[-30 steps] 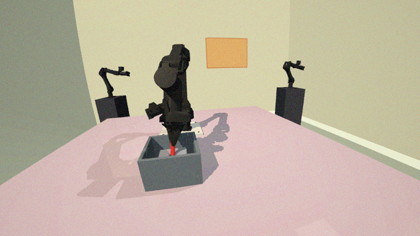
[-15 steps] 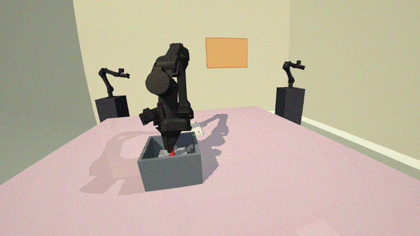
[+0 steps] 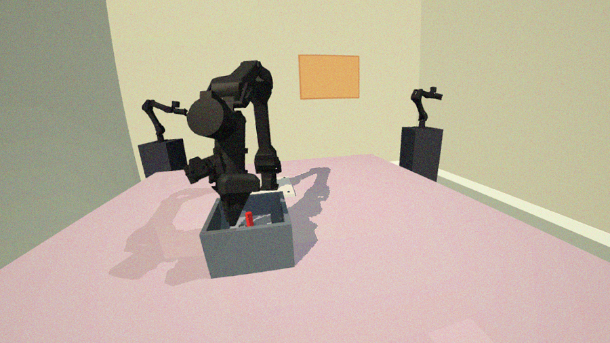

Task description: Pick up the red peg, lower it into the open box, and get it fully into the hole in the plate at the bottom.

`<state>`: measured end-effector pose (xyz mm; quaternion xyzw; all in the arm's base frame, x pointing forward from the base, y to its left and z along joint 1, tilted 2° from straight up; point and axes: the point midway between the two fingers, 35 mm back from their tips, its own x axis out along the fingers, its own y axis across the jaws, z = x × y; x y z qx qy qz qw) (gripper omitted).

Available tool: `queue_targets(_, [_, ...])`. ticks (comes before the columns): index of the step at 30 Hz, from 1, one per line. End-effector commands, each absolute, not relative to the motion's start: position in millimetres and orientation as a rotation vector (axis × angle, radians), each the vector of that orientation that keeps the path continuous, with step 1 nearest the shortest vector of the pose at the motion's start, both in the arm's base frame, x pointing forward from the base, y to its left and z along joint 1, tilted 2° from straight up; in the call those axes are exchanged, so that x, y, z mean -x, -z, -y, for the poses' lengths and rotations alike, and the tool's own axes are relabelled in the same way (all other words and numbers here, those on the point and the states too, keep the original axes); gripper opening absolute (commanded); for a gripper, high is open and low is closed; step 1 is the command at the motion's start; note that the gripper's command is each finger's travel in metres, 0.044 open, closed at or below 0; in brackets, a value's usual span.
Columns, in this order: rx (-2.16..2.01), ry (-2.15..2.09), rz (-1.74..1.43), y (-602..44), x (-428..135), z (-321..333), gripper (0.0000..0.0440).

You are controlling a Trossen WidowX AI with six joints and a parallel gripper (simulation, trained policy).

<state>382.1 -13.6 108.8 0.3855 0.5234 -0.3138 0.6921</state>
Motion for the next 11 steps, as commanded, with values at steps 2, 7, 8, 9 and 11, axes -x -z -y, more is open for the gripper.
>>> queue_targets(2, [-0.857,0.702,-1.182,-110.0,-388.8,20.9,0.0146])
queue_targets(7, [-0.854,0.714,-1.196,-109.3,-393.7,30.9,0.0143])
queue_targets(8, [-0.853,0.717,-1.199,-109.1,-394.5,33.0,0.0143])
queue_targets(9, [-0.853,0.72,-1.201,-108.8,-395.2,35.2,0.0142])
queue_targets(11, [-0.853,0.726,-1.207,-108.2,-396.5,39.6,0.0142])
